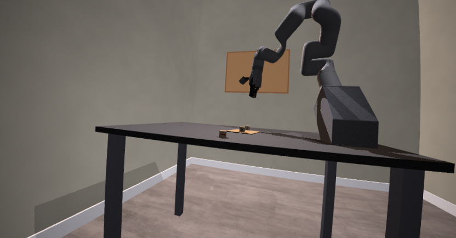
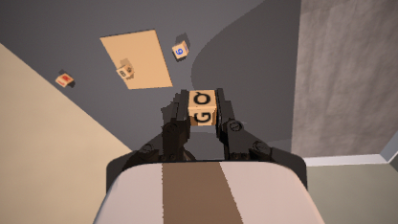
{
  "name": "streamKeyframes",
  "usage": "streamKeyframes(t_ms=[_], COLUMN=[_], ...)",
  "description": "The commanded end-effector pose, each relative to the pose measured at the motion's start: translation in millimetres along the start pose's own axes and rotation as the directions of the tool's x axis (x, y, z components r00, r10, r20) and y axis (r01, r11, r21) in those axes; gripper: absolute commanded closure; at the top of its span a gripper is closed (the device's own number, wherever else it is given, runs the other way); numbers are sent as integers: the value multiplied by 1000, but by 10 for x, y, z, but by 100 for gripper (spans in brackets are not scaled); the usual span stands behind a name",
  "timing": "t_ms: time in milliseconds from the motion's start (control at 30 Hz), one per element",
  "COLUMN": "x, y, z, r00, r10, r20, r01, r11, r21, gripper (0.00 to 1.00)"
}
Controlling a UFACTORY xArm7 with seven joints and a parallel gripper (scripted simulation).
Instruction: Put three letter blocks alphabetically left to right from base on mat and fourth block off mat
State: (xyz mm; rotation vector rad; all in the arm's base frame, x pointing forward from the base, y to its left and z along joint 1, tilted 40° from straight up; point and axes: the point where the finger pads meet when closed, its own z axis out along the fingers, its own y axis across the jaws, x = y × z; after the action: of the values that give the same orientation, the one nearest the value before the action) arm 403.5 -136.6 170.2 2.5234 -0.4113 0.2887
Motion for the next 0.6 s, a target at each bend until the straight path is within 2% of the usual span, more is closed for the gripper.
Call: streamKeyframes(t_ms=[0, 67, 133, 167, 267, 567], x=[35, 44, 44, 55, 61, 75], y=[-90, -122, -122, -163, -187, -262], z=[-206, -289, -289, -404, -481, -791], r00=[991, 980, 980, 958, 938, 803], r10=[-136, -198, -198, -285, -344, -590], r20=[-13, -20, -20, -31, -40, -86], r01=[136, 198, 198, 286, 346, 595], r11=[990, 979, 979, 957, 937, 800], r21=[28, 37, 37, 49, 56, 74], gripper=[79, 79, 79, 79, 79, 79])
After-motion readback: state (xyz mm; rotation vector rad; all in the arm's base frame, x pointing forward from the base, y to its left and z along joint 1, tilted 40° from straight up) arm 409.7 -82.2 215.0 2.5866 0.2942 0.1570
